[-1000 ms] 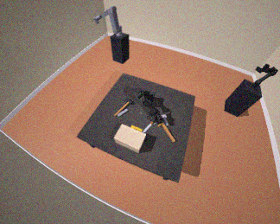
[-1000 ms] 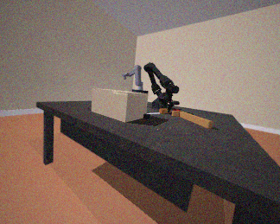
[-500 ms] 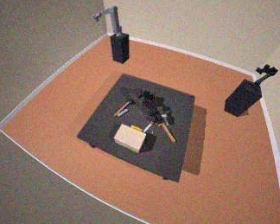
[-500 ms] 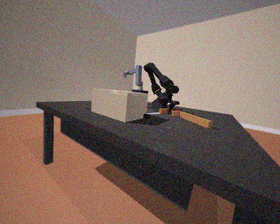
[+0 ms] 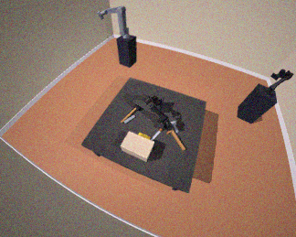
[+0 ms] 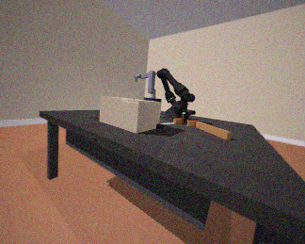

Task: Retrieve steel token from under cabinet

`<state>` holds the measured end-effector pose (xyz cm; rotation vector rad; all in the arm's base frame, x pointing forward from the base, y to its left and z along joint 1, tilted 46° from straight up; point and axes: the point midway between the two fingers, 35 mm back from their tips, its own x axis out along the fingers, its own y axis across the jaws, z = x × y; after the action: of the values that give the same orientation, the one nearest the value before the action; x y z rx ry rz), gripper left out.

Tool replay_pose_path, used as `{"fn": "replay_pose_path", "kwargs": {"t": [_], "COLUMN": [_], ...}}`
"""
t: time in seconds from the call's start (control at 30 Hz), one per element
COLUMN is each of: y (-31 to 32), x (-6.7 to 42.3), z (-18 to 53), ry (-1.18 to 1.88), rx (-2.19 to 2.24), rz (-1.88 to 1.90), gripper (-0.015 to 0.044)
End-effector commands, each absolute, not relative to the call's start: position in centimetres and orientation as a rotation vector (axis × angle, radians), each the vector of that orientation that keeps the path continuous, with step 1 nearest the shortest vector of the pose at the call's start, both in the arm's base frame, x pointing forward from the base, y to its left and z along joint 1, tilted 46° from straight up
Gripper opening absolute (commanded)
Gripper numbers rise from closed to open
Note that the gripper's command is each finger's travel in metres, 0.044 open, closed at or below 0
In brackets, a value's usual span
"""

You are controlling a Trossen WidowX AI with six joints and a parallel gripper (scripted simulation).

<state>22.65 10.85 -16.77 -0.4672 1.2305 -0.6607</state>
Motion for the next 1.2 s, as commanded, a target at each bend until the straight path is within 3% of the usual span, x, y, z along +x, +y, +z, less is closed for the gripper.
{"fn": "replay_pose_path", "kwargs": {"t": [0.0, 0.3, 0.43, 1.17], "y": [10.9, 10.9, 10.9, 10.9], "x": [22.7, 22.7, 22.7, 25.7], "z": [-16.8, -16.8, -16.8, -16.0], "ry": [1.230, 1.230, 1.230, 1.249], "rx": [-0.466, -0.466, -0.466, -0.516], "rz": [-0.660, -0.660, -0.660, -0.635], "gripper": [0.0165, 0.0105, 0.0000, 0.0000]}}
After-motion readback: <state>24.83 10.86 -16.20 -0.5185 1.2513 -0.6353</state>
